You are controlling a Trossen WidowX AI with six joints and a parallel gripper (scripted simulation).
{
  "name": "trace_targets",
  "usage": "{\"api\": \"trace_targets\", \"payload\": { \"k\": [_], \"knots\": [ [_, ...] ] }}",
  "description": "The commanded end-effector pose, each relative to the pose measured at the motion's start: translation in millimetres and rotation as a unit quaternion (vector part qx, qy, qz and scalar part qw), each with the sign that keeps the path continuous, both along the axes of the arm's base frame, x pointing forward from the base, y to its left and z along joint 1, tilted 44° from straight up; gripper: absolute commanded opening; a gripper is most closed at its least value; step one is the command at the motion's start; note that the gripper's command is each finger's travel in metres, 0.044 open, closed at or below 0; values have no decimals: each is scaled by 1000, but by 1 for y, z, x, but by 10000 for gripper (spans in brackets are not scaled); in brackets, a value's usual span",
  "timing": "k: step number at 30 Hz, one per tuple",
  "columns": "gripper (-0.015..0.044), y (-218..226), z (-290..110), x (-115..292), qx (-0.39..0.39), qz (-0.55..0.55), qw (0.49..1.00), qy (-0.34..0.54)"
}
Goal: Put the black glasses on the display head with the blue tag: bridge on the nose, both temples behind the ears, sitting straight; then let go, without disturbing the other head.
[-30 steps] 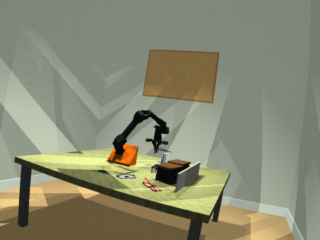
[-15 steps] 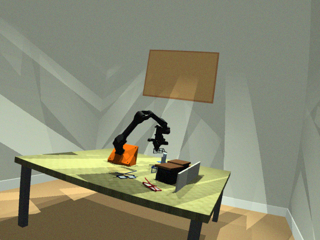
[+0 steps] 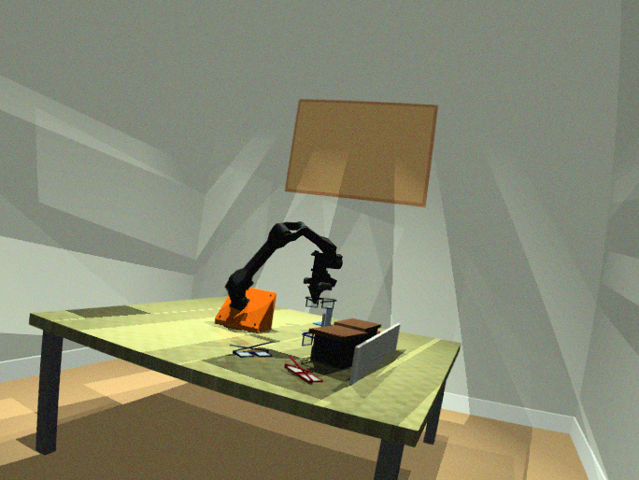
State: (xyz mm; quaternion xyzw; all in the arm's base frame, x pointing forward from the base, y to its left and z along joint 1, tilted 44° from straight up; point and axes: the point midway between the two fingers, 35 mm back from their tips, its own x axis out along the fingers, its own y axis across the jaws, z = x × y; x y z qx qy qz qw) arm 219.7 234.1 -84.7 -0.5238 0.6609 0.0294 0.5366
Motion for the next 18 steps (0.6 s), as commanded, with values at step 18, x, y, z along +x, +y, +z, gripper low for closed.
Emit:
{"api": "trace_targets", "payload": {
  "k": [18],
  "knots": [
    [0, -40, -43, 11, 3, -27, 999, -27]
  ]
}}
